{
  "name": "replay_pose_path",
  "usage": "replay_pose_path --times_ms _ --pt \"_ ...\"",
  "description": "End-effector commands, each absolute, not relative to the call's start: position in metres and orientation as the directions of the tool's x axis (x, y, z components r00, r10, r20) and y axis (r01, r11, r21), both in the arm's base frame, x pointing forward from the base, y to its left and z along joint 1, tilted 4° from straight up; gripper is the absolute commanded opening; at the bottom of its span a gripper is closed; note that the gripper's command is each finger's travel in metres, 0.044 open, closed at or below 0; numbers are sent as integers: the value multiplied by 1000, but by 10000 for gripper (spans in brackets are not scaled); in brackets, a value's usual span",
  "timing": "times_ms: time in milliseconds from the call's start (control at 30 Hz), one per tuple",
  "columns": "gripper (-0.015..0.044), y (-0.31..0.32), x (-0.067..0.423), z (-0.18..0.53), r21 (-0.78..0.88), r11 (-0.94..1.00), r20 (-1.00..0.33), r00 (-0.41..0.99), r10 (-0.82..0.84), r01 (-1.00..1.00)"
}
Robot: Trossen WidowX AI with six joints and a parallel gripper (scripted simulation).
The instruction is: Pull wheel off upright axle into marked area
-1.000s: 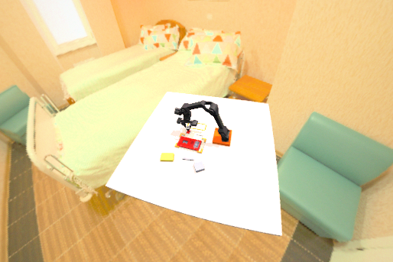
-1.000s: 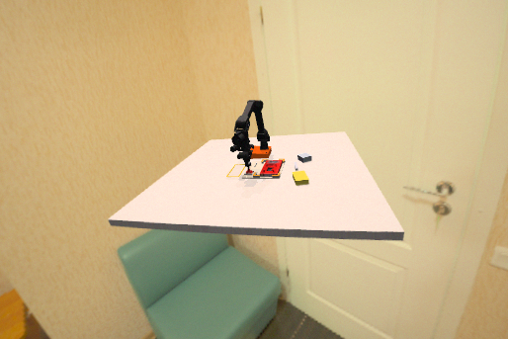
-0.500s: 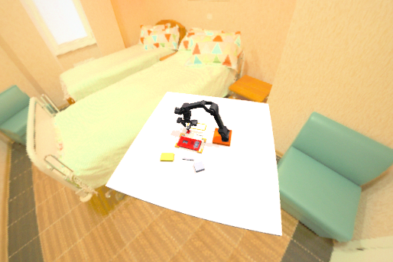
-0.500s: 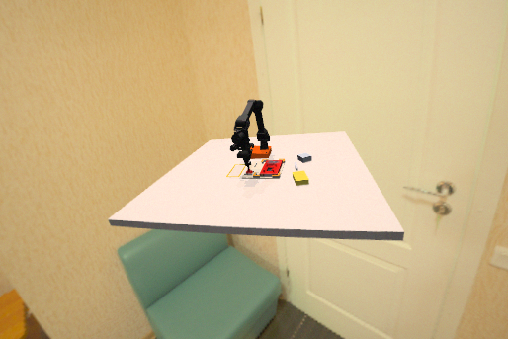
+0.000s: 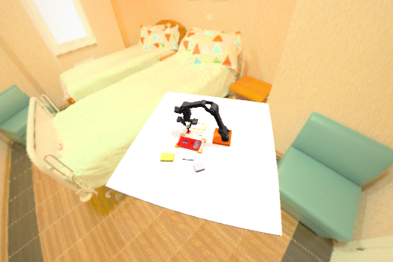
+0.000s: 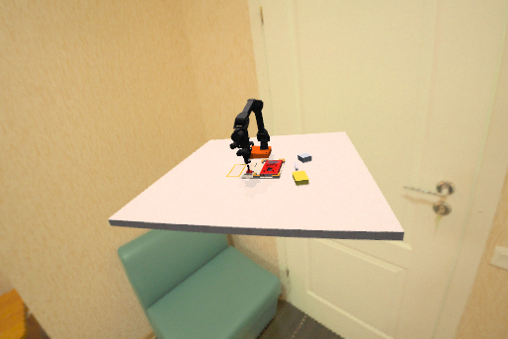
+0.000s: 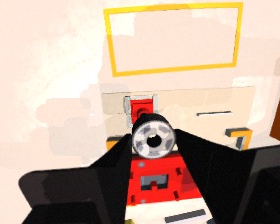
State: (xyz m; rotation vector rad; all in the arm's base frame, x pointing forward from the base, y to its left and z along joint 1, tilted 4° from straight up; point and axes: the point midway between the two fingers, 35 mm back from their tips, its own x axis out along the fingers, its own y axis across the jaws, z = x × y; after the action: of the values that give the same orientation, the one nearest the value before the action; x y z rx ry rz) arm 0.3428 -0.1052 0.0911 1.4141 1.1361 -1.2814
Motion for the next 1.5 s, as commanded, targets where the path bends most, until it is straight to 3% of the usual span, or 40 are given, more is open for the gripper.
replay_pose_path --times_ms 0,1133,1467 --pt "0 -106 343 108 45 -180 -997 57 60 983" --pt "0 -192 273 108 40 -180 -997 50 52 983" --pt "0 -192 272 93 40 -180 -997 50 52 983"
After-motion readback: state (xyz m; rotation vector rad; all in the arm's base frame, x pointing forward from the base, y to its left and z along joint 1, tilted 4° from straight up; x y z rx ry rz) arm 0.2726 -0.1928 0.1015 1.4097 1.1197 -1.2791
